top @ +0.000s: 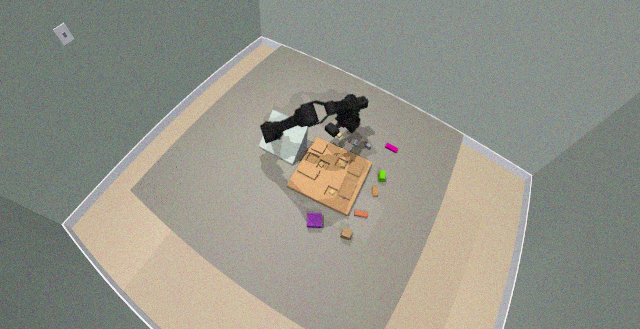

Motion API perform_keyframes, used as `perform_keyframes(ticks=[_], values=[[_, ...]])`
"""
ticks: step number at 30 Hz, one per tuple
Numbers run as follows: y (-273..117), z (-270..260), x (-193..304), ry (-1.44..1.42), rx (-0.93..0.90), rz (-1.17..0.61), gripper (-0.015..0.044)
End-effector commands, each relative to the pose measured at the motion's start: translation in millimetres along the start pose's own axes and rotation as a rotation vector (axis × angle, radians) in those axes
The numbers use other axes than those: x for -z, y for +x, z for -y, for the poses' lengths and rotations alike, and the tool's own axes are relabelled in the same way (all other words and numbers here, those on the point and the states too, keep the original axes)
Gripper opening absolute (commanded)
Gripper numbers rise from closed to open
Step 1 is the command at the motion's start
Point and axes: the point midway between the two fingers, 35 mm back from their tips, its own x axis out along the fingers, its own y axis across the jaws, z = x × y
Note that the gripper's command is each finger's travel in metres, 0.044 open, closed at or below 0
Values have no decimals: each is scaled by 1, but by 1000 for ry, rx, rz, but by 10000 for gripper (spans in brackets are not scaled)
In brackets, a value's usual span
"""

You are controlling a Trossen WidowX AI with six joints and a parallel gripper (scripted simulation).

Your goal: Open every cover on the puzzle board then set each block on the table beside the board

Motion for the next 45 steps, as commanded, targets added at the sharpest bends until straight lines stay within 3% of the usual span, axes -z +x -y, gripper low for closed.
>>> perform_keyframes(ticks=[1, 14, 31, 45], values=[[-14, 0, 0, 5, -3, -3, 440], [-51, 2, 2, 2, 0, -4, 440], [-59, 80, -44, 32, -8, -5, 0], [-55, 157, -64, 64, 3, -2, 0]])
